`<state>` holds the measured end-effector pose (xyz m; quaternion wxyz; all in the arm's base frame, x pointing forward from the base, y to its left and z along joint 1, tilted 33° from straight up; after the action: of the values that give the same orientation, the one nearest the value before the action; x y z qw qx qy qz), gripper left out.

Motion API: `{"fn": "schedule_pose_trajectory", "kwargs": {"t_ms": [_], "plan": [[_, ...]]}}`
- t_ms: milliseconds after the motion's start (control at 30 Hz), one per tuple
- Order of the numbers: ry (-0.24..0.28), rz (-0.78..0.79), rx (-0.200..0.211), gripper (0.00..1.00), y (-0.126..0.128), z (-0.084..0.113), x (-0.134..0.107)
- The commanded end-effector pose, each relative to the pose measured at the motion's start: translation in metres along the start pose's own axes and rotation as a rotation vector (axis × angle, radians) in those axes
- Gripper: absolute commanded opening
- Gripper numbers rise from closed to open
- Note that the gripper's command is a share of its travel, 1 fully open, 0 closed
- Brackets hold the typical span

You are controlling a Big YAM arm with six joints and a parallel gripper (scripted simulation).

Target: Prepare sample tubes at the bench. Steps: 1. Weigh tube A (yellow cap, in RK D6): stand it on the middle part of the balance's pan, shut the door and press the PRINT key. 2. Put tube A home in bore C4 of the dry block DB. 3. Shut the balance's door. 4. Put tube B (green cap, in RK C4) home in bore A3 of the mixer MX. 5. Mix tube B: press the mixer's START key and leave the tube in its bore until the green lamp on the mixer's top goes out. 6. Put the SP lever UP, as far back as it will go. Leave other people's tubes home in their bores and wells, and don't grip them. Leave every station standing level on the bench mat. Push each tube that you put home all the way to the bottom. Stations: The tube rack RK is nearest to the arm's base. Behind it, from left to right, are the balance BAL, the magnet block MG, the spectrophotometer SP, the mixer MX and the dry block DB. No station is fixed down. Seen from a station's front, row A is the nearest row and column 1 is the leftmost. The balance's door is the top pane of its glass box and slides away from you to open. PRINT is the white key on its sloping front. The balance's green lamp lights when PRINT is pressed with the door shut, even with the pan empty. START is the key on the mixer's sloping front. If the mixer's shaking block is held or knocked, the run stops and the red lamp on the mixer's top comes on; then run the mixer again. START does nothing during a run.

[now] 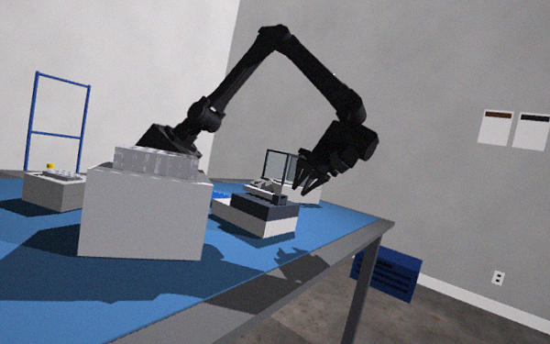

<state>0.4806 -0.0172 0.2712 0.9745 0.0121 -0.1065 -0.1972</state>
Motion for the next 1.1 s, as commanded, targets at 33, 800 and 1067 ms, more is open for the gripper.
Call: {"fn": "schedule_pose_trajectory", "kwargs": {"t_ms": [33,800,1067], "plan": [[-0.042,-0.033,0.014,0.3,0.029,0.028,-0.002],[-0.128,0.06,0.034,0.3,0.154,0.058,-0.101],[-0.136,0.079,0.036,0.3,0.197,0.071,-0.128]]}}
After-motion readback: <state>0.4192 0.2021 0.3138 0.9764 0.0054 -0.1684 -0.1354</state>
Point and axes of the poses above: the point where the finger pads meet when closed, its own z axis back along the fingers, its own y axis across the jaws, x = y × z, the point moved 6 cm from there along z, back along the fingers, and after that the axes turned 13 degrees about z, right-handed, at the moved point
